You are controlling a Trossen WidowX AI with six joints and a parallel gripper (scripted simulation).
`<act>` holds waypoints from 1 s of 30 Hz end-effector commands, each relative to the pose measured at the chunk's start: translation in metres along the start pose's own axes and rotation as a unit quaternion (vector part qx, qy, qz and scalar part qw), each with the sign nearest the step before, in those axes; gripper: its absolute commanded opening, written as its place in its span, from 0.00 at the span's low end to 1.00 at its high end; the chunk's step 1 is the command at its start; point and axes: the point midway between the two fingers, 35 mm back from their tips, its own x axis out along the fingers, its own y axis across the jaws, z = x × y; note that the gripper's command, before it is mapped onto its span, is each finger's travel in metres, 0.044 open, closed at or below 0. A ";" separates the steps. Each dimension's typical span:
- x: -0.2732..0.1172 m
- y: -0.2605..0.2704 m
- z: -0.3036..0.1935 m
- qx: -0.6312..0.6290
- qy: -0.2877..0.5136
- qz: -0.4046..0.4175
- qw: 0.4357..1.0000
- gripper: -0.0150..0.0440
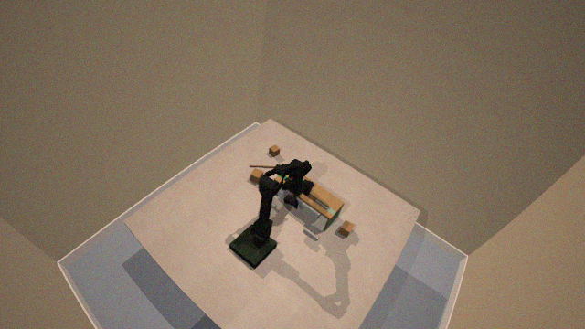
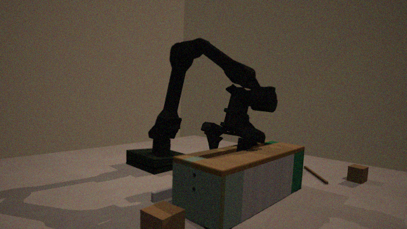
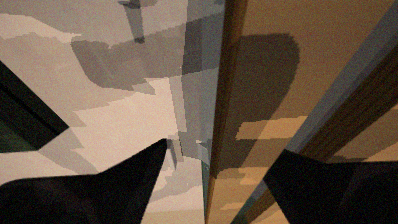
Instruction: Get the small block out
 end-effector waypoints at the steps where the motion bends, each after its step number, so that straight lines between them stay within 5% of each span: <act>1: 0.000 0.000 0.000 0.003 0.001 0.001 1.000 0.93; 30: 0.007 0.000 -0.020 0.003 0.002 0.001 1.000 0.93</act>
